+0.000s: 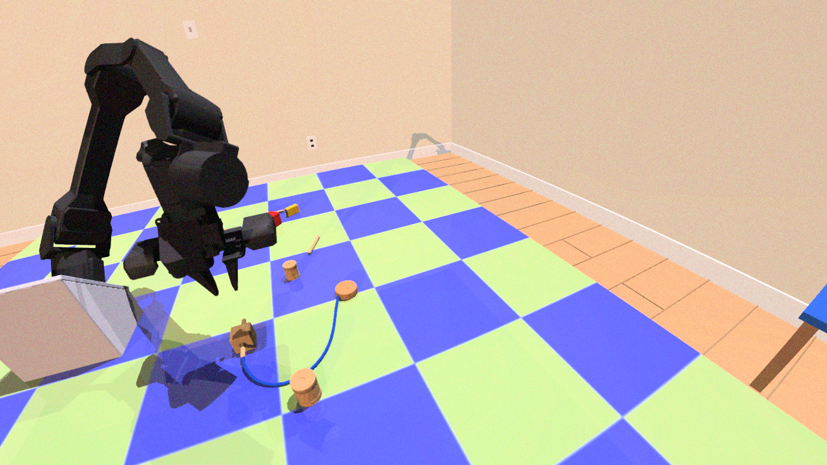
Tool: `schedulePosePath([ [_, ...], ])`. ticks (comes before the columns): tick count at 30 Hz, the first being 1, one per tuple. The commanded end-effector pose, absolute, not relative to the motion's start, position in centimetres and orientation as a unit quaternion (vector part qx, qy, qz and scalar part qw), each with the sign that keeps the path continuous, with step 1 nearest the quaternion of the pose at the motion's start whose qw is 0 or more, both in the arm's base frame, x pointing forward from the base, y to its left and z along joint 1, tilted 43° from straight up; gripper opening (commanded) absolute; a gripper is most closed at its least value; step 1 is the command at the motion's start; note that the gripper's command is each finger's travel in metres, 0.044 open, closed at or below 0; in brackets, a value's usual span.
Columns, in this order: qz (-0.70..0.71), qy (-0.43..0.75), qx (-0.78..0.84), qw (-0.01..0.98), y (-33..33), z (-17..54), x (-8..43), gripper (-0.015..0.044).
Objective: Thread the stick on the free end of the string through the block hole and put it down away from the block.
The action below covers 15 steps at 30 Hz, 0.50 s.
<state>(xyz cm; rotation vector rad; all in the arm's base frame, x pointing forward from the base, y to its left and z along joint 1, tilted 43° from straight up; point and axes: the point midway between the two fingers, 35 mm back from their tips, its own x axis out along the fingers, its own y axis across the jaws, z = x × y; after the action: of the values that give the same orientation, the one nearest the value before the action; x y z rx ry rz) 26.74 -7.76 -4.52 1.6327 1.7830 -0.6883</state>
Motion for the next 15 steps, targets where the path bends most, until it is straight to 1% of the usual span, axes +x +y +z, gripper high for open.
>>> schedulePosePath([
  [1,-0.265,0.671,0.622,0.305,-7.7,-4.4,26.8,0.012],
  [15,-0.265,0.671,0.622,0.305,-6.3,-6.0,26.9,0.012],
])
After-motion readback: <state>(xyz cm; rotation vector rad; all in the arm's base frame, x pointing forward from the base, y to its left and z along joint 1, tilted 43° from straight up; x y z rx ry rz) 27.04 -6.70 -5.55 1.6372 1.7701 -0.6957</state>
